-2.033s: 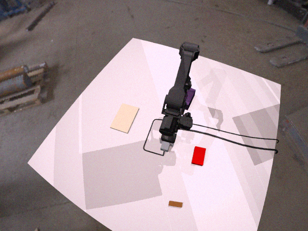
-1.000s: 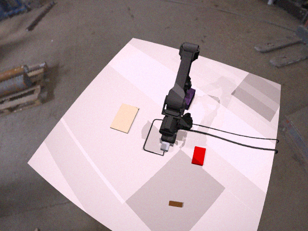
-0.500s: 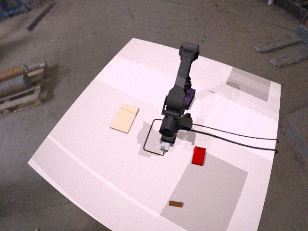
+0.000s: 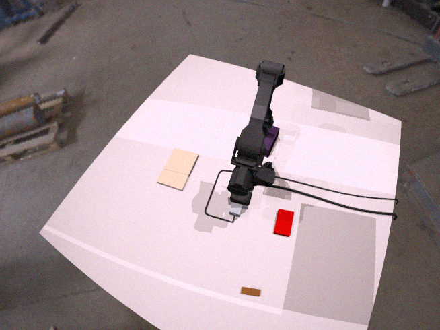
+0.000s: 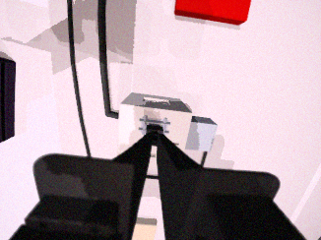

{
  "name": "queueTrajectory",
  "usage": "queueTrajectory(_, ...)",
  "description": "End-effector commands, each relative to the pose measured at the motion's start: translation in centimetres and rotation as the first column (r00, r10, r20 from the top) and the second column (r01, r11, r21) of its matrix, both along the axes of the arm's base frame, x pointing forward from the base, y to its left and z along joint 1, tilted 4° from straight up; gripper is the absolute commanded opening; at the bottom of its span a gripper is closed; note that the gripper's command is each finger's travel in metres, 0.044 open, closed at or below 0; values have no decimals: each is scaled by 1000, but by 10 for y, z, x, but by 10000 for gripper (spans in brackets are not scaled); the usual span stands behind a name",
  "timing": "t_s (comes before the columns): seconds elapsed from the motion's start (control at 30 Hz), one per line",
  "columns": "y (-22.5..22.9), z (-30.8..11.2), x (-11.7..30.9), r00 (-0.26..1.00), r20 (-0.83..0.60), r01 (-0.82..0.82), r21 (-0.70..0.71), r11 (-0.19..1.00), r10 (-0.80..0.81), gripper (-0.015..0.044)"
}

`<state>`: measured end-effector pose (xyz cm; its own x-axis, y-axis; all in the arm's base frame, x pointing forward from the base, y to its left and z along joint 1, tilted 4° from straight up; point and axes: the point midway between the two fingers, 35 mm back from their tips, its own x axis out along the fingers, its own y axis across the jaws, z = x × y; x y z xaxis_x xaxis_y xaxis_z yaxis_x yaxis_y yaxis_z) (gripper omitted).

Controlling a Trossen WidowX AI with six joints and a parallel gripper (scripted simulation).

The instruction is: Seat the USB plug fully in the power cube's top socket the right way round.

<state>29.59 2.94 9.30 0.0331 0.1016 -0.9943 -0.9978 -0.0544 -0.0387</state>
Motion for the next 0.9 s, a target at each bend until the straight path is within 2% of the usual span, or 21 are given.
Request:
queueTrajectory(0.0, 1, -1, 0, 1000, 0, 3, 3, 1000, -3, 0)
queueTrajectory(0.87, 1, -4, 0, 1000, 0, 3, 3, 1000, -3, 0)
